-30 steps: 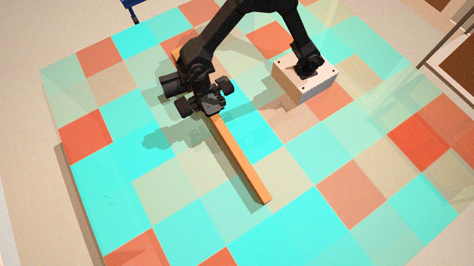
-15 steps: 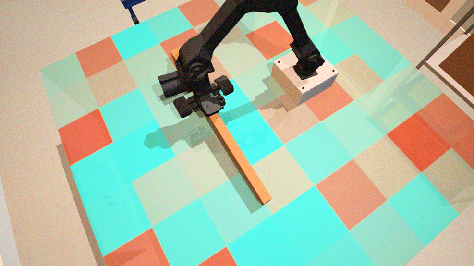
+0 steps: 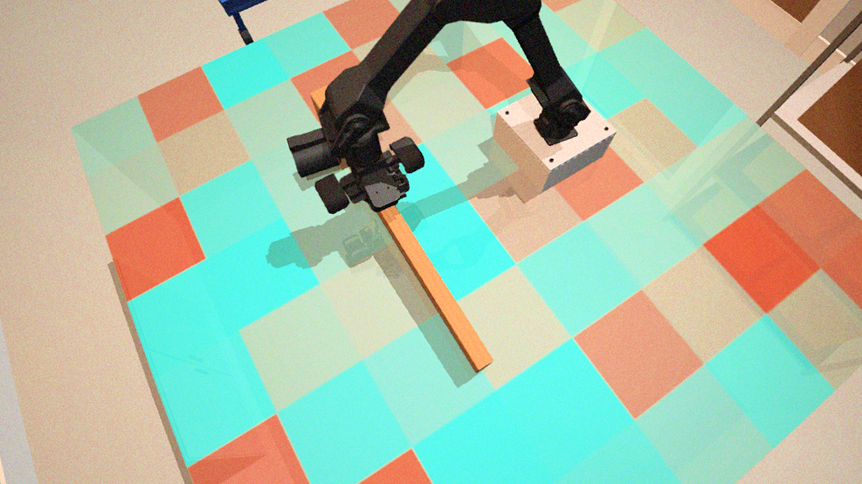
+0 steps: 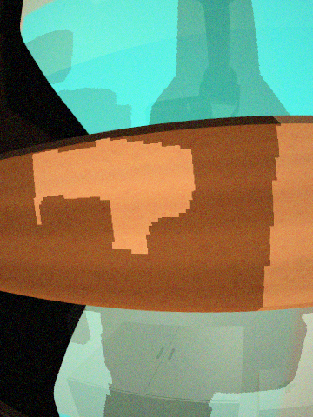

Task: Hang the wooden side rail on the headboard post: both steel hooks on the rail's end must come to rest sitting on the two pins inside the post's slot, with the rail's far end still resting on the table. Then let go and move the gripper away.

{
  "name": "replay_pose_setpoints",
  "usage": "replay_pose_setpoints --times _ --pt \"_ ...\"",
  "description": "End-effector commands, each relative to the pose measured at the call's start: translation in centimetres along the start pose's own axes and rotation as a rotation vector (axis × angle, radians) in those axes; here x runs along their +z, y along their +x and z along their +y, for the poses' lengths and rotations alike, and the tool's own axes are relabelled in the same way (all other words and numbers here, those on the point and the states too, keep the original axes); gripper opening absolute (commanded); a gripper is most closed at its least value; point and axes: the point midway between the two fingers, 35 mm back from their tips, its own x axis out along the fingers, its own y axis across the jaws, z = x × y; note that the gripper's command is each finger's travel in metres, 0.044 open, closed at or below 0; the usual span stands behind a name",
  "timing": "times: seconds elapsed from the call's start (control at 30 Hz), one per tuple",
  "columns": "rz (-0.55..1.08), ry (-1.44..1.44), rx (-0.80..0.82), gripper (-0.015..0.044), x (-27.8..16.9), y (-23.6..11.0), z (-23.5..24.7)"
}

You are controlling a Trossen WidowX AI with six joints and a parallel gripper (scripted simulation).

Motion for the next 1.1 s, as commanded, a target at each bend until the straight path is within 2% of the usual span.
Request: replay_pose_setpoints --times 0.0,1.07 --pt "0.004 0.004 -0.016 0.0000 -0.21 -0.51 -0.27" --pt "0.004 0.004 -0.016 0.0000 -0.58 -0.18 -0.19"
